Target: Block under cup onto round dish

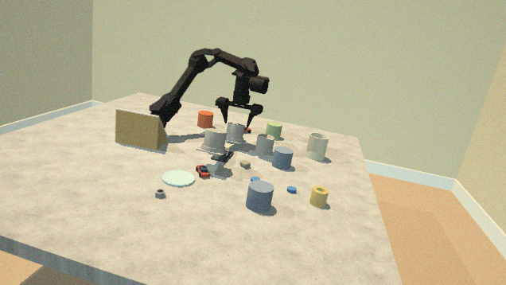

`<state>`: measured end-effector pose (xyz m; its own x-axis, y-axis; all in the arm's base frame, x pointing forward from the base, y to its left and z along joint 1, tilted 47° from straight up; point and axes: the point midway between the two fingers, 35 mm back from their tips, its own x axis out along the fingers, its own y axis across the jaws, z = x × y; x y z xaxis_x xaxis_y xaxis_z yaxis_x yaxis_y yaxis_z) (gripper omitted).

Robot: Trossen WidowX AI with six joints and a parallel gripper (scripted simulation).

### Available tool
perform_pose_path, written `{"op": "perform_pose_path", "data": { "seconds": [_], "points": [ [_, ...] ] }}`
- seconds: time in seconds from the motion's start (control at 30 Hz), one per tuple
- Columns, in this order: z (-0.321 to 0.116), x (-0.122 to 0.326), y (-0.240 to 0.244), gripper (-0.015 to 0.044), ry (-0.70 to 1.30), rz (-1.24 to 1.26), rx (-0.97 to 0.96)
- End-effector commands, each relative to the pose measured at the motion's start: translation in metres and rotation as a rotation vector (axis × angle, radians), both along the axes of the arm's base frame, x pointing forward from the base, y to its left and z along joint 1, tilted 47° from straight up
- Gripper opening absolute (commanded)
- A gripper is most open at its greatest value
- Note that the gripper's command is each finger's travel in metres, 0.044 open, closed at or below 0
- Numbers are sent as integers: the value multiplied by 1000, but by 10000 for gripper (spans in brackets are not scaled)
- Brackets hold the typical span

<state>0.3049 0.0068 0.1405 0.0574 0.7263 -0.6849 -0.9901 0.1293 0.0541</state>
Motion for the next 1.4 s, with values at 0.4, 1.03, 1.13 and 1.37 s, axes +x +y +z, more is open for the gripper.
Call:
{"op": "perform_pose_path", "data": {
  "seconds": [0.4,1.03,1.13,1.37],
  "points": [
    [-18,1,20,440,4,-4,6],
    [-27,0,31,328,4,-4,8],
    [-27,0,31,308,4,-4,8],
    [-24,1,28,124,3,-12,7]
  ]
}}
